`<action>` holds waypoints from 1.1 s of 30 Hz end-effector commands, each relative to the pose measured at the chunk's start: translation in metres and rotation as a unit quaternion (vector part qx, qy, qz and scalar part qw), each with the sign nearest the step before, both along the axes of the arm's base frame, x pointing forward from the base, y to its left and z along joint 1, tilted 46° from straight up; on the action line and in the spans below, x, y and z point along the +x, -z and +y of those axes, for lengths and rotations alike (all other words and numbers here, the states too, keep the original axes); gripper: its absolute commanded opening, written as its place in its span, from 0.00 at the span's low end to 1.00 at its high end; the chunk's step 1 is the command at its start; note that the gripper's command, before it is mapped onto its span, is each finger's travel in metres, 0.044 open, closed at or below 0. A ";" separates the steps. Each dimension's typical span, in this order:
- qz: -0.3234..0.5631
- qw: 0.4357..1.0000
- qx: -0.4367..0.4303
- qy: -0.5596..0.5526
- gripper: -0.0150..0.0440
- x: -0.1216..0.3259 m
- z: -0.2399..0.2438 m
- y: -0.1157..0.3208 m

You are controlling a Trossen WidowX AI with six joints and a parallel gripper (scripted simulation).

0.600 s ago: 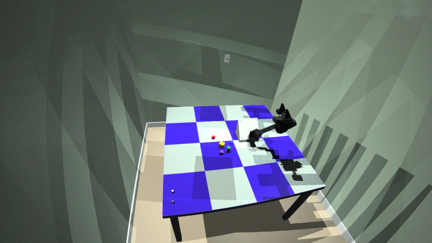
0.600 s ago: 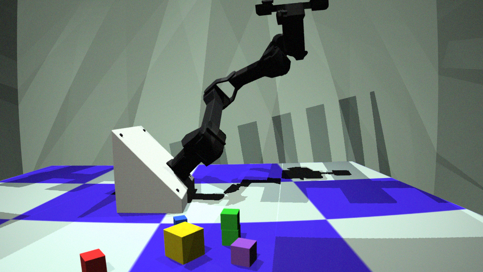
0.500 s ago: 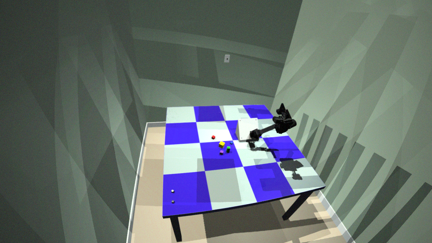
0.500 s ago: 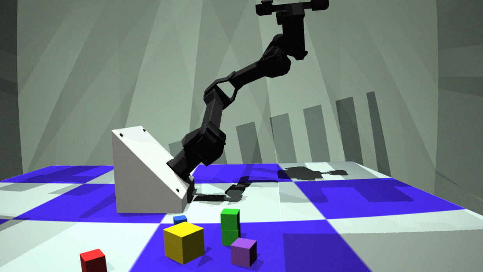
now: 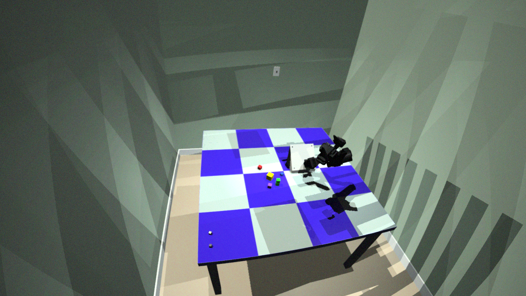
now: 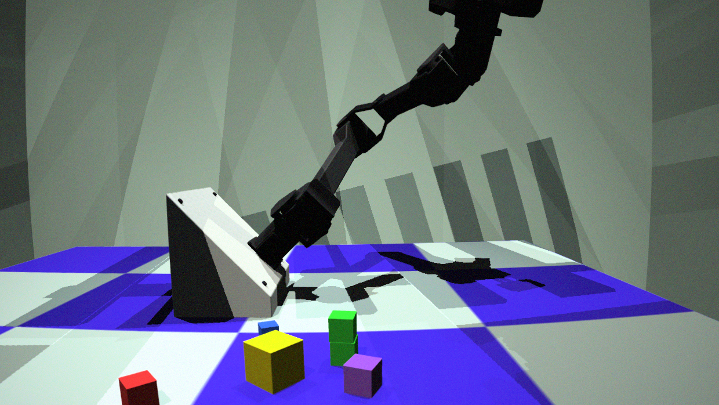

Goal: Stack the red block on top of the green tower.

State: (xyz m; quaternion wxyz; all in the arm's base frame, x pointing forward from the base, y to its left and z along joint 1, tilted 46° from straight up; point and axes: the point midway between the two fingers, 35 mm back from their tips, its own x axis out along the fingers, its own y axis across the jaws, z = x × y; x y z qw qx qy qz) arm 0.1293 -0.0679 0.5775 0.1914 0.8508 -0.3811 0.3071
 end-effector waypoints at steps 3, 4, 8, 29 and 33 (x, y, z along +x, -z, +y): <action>0.177 0.968 -0.155 0.086 1.00 0.073 0.021 0.007; 0.204 0.957 -0.179 0.097 1.00 0.086 0.023 0.011; 0.310 0.900 -0.274 0.137 1.00 0.135 0.029 0.032; 0.569 0.429 -0.691 0.125 1.00 0.308 0.021 0.207; 0.561 0.325 -0.757 0.082 1.00 0.327 0.016 0.252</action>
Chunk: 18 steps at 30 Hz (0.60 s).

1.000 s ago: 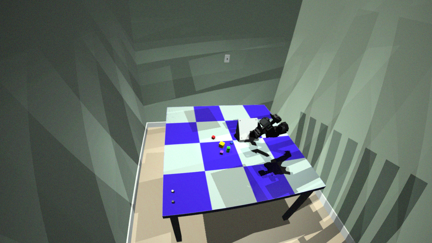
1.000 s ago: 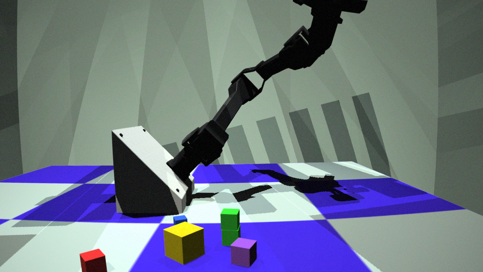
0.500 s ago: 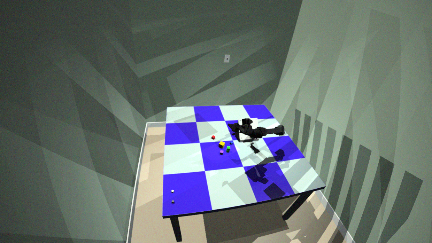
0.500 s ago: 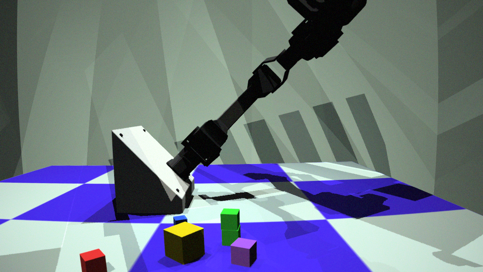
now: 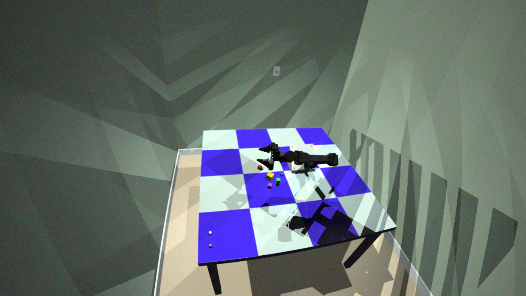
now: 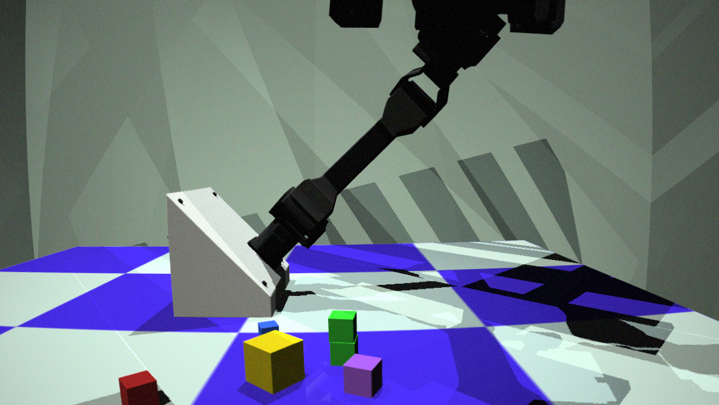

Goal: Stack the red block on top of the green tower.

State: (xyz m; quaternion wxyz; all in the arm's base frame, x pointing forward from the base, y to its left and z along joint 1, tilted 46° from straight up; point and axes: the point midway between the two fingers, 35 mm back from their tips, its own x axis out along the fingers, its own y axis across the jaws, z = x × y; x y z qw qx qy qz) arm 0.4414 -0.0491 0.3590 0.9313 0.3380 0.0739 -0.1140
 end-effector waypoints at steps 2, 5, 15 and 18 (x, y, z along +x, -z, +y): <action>0.117 0.987 -0.090 -0.069 1.00 0.021 -0.005 0.057; 0.180 0.967 -0.133 -0.117 1.00 0.028 -0.009 0.092; 0.329 0.864 -0.217 -0.313 1.00 0.025 -0.016 0.199; 0.351 0.827 -0.224 -0.377 1.00 0.018 -0.018 0.227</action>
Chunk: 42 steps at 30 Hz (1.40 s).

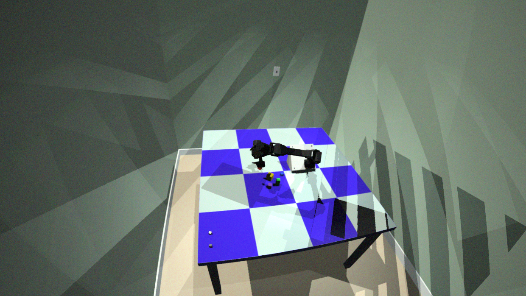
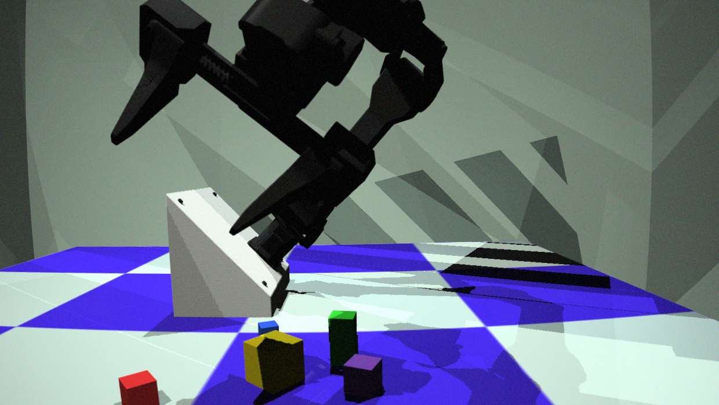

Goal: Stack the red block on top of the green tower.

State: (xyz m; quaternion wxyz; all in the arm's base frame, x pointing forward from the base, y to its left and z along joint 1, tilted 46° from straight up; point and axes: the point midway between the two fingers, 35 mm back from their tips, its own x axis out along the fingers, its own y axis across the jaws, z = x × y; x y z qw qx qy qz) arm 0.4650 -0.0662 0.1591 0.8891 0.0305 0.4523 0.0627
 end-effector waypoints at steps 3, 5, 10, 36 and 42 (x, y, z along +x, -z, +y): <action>0.077 0.988 0.010 -0.131 1.00 -0.015 -0.001 0.053; 0.097 0.980 0.021 -0.172 1.00 -0.022 0.000 0.068; 0.127 0.953 0.062 -0.268 1.00 -0.042 0.001 0.101; 0.112 0.889 0.176 -0.409 1.00 -0.074 0.029 0.172; 0.112 0.889 0.176 -0.409 1.00 -0.074 0.032 0.177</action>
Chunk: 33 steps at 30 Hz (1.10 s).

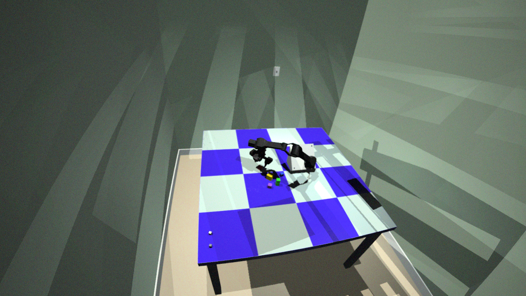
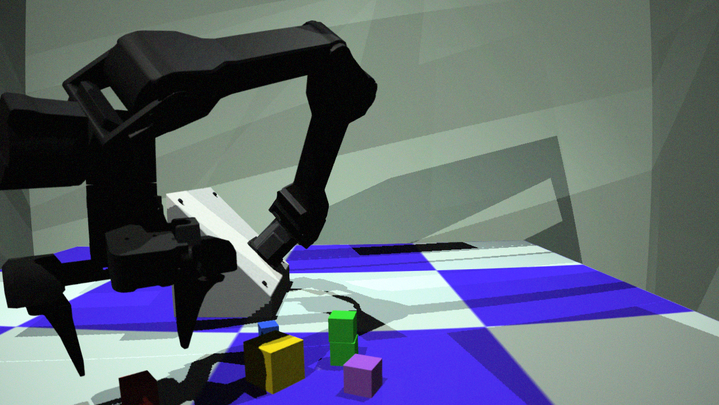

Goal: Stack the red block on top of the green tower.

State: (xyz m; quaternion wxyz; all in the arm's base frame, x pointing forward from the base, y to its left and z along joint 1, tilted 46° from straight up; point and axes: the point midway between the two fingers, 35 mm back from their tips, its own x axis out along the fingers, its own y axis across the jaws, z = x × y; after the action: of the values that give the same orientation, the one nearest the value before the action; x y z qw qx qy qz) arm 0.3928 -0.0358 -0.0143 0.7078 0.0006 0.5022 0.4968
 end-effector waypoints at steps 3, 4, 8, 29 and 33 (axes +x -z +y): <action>0.002 1.000 0.003 0.004 1.00 -0.001 0.002 0.005; 0.002 1.000 0.003 0.004 1.00 -0.001 0.003 0.006; 0.002 1.000 0.003 0.004 1.00 -0.001 0.007 0.010; 0.002 1.000 0.004 0.004 1.00 -0.001 0.026 0.028; 0.002 1.000 0.004 0.004 1.00 -0.001 0.026 0.028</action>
State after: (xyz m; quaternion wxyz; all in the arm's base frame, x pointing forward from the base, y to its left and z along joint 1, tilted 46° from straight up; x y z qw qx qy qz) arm 0.3939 -0.0111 -0.0410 0.7101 0.0015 0.5005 0.4953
